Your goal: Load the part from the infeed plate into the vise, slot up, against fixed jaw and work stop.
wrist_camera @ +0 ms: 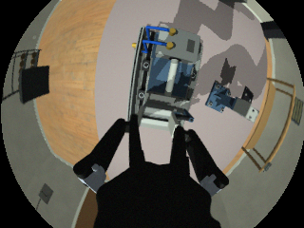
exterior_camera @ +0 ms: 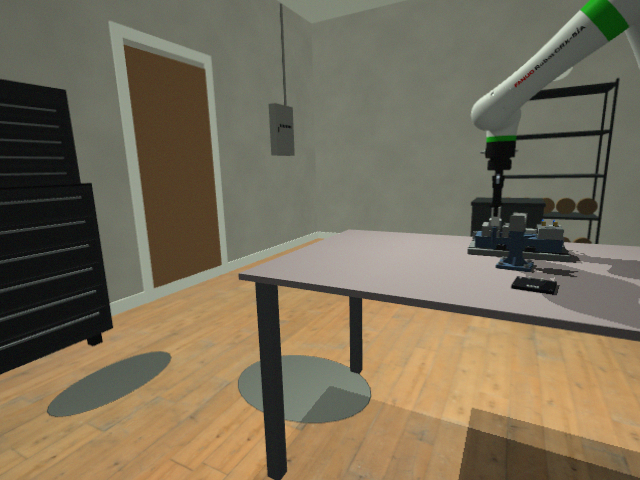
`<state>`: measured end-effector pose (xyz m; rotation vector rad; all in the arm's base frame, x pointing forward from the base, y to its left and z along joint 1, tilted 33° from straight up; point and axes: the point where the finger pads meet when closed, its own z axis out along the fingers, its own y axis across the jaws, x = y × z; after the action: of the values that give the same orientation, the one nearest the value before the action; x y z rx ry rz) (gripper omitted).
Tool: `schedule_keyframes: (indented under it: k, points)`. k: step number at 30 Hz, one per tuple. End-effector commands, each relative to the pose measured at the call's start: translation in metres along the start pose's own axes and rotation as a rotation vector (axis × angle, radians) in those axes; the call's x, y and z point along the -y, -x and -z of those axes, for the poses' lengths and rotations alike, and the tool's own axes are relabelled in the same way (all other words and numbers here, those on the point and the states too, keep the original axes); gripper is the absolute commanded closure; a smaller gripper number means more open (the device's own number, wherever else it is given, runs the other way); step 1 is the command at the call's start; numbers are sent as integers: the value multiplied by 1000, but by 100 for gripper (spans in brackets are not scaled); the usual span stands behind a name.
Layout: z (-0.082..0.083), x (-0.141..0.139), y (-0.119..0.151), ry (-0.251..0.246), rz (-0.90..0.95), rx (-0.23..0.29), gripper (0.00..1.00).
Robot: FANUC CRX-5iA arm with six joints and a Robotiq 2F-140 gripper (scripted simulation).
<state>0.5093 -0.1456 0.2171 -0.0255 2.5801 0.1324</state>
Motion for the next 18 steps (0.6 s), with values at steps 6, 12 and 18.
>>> schedule_keyframes:
  k: [6,12,18]
  points:
    - [0,0,0,0,0,0,100]
    - [-1,0,0,0,0,0,100]
    - [-2,0,0,0,0,0,100]
